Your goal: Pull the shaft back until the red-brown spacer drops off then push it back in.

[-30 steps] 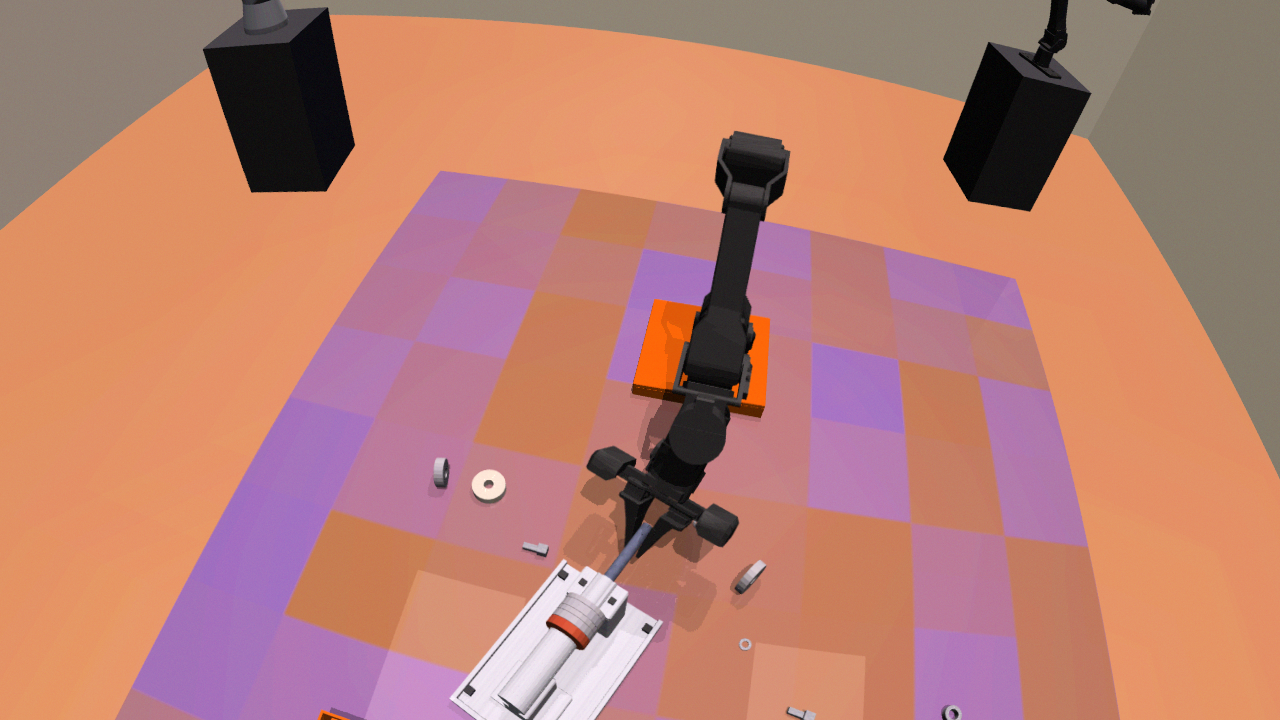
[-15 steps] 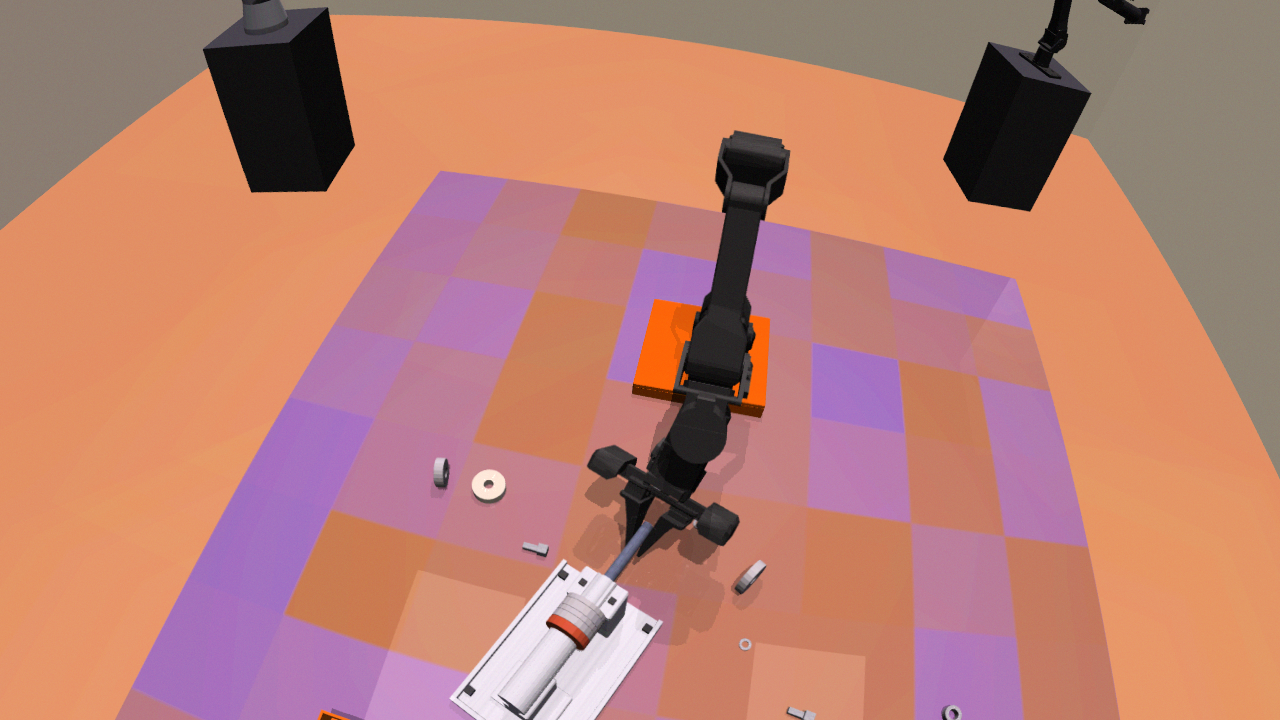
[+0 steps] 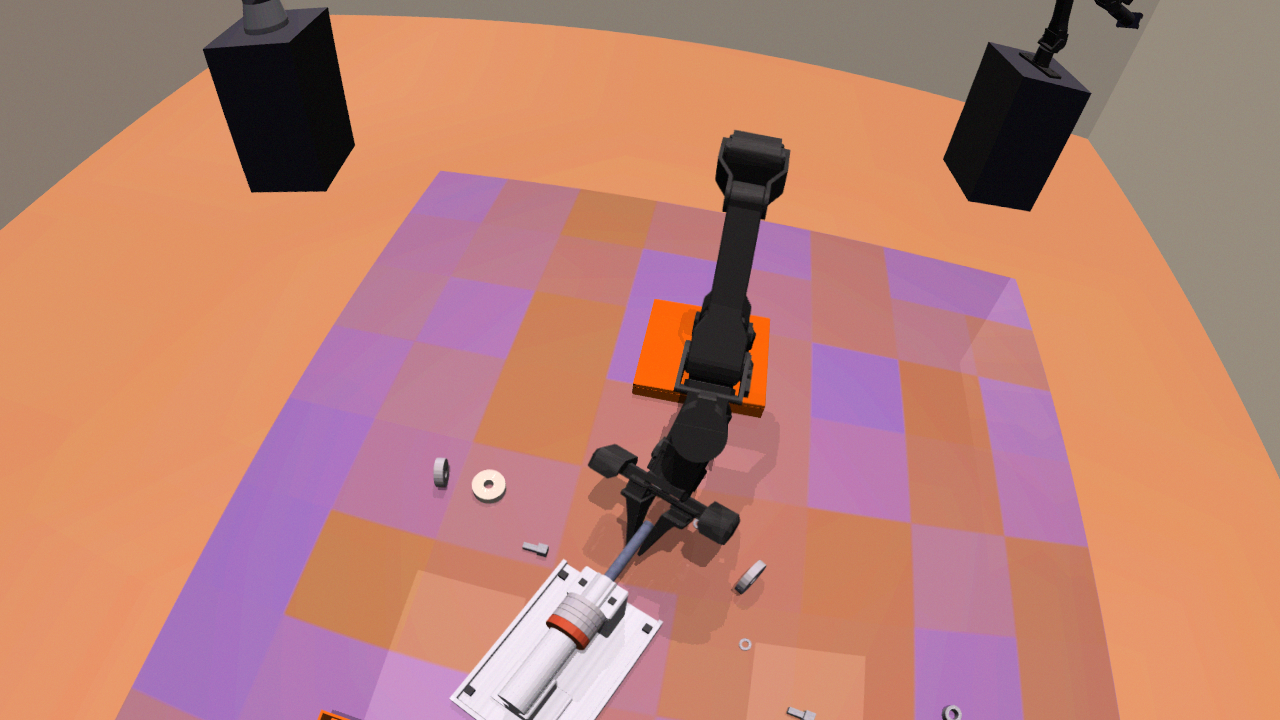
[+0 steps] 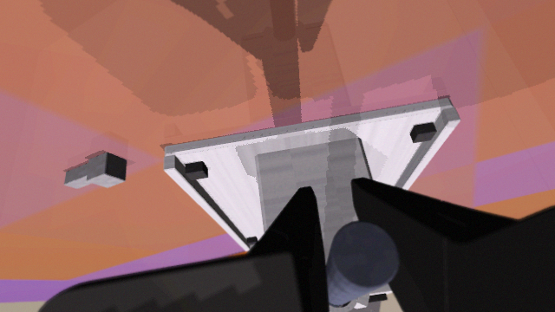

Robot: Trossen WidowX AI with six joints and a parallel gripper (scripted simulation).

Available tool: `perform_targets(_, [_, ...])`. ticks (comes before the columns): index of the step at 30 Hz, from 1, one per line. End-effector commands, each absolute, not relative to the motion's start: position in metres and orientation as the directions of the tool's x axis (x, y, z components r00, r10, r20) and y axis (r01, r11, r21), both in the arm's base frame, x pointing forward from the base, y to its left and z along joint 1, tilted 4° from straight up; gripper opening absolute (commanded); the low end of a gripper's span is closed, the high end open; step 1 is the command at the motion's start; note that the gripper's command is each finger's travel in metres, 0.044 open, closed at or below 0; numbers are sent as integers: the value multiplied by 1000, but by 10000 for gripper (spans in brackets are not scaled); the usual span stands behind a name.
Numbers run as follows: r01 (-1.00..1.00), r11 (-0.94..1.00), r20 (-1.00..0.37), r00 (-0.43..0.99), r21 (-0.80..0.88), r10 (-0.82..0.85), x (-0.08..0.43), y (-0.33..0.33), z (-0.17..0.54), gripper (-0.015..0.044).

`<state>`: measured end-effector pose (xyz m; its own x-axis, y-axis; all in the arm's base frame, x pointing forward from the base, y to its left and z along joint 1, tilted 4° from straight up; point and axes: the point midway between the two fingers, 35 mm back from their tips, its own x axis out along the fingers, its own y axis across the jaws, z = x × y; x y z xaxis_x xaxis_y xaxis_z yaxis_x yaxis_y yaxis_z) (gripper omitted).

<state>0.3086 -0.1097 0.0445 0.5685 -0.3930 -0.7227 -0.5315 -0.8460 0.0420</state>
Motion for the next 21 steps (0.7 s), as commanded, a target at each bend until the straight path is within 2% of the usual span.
perform_targets(1, [-534, -844, -723, 568, 40, -394, 308, -109, 45, 0])
perform_targets(21, [-534, -844, -723, 568, 40, -394, 306, -108, 45, 0])
